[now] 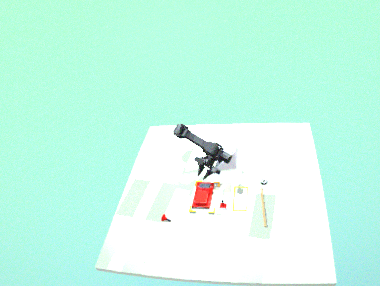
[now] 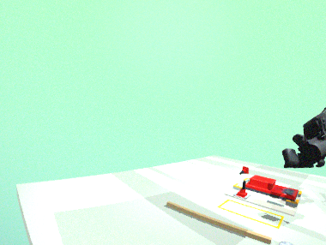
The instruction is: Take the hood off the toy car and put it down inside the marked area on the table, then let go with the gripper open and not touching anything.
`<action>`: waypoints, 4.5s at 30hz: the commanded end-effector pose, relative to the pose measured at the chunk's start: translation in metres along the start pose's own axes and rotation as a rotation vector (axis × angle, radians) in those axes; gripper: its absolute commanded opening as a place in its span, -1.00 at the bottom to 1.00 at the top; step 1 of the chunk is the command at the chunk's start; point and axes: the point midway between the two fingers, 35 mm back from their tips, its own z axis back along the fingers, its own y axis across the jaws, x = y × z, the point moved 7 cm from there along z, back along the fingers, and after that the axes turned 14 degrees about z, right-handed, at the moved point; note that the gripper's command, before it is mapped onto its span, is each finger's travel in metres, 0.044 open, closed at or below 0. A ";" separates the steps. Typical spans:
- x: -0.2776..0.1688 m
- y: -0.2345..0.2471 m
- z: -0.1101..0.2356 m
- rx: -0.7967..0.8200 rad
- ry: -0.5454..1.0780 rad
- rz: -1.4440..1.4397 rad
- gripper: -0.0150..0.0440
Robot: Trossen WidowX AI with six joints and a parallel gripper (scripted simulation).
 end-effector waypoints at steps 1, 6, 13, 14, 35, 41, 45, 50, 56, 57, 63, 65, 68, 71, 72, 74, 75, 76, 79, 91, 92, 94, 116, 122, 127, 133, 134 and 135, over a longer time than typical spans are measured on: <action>0.001 0.001 0.000 -0.003 0.008 0.006 0.35; 0.026 0.014 -0.014 -0.033 0.229 0.167 0.79; 0.067 0.031 -0.044 0.075 0.555 0.383 1.00; 0.073 0.032 -0.049 0.104 0.593 0.410 1.00; 0.125 0.037 -0.104 0.490 0.809 0.600 1.00; 0.121 0.038 -0.107 0.490 0.809 0.600 1.00; 0.119 0.039 -0.109 0.491 0.809 0.600 1.00; 0.116 0.039 -0.112 0.491 0.809 0.600 1.00; 0.112 0.040 -0.115 0.491 0.808 0.600 1.00; 0.111 0.041 -0.115 0.491 0.808 0.600 1.00; 0.107 0.042 -0.119 0.491 0.808 0.600 1.00; 0.106 0.042 -0.120 0.490 0.808 0.600 1.00; 0.104 0.042 -0.121 0.490 0.808 0.600 1.00; 0.102 0.043 -0.123 0.490 0.808 0.600 1.00; 0.101 0.043 -0.123 0.490 0.808 0.600 1.00; 0.099 0.043 -0.124 0.490 0.808 0.600 1.00; 0.099 0.043 -0.125 0.490 0.808 0.600 1.00; 0.098 0.043 -0.125 0.490 0.808 0.600 1.00; 0.096 0.044 -0.126 0.490 0.808 0.600 1.00; 0.087 0.045 -0.132 0.488 0.808 0.600 1.00; 0.087 0.045 -0.132 0.488 0.808 0.600 1.00; 0.085 0.045 -0.133 0.488 0.808 0.600 1.00; 0.078 0.047 -0.139 0.488 0.808 0.600 1.00; 0.075 0.047 -0.140 0.487 0.808 0.600 1.00; 0.074 0.048 -0.142 0.487 0.808 0.600 1.00; 0.071 0.048 -0.143 0.487 0.808 0.600 1.00; 0.071 0.048 -0.144 0.487 0.808 0.600 1.00; 0.070 0.048 -0.144 0.487 0.808 0.600 1.00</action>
